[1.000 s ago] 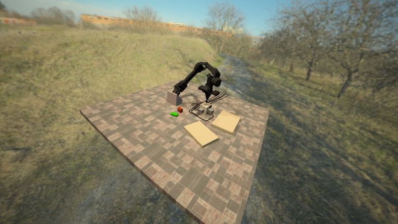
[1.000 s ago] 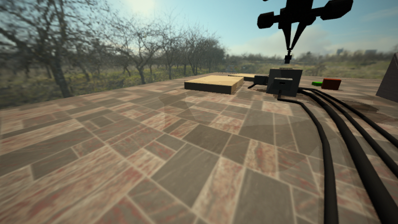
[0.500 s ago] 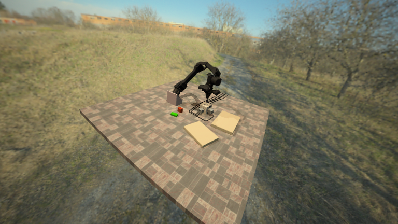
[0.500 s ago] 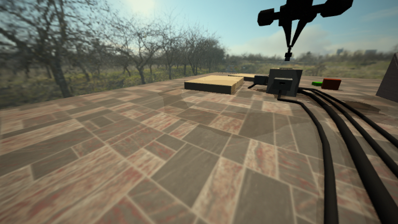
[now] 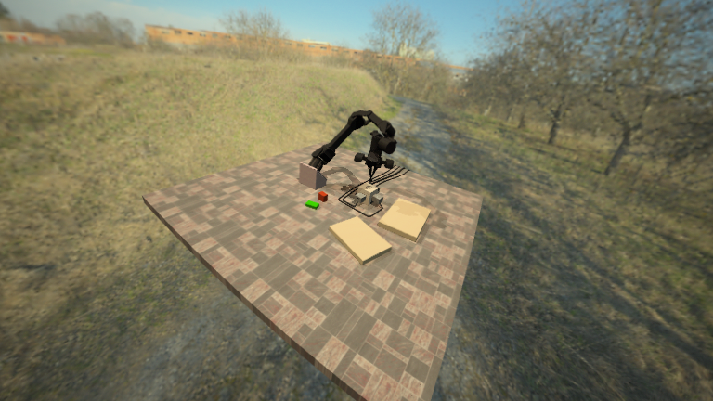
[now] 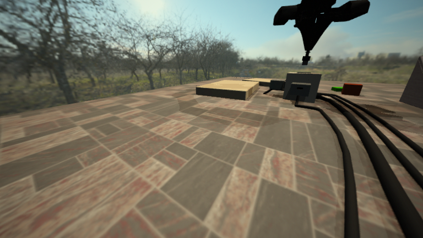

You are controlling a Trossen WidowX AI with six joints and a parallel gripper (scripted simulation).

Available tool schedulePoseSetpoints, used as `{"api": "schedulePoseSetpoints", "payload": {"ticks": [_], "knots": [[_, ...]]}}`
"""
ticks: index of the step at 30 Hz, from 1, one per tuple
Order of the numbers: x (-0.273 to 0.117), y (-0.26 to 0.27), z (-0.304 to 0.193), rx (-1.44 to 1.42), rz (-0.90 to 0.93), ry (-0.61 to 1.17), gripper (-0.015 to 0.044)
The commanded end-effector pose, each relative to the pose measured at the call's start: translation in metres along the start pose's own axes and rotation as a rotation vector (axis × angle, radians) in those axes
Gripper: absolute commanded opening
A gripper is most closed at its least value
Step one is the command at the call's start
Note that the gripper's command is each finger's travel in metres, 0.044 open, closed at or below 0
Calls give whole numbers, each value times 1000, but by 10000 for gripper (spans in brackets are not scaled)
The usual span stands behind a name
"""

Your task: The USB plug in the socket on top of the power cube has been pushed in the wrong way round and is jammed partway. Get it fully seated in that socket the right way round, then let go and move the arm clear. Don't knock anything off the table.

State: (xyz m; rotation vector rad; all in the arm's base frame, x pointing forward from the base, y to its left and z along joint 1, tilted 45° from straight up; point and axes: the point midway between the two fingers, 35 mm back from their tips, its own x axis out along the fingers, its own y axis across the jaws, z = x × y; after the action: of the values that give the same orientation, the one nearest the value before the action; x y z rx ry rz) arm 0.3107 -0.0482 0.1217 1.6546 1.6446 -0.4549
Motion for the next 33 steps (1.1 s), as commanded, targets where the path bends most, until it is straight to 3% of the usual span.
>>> {"api": "schedulePoseSetpoints", "payload": {"ticks": [1,33], "knots": [[0,0,0,-92,-1,0,0],[0,0,0,-930,0,0,0]]}}
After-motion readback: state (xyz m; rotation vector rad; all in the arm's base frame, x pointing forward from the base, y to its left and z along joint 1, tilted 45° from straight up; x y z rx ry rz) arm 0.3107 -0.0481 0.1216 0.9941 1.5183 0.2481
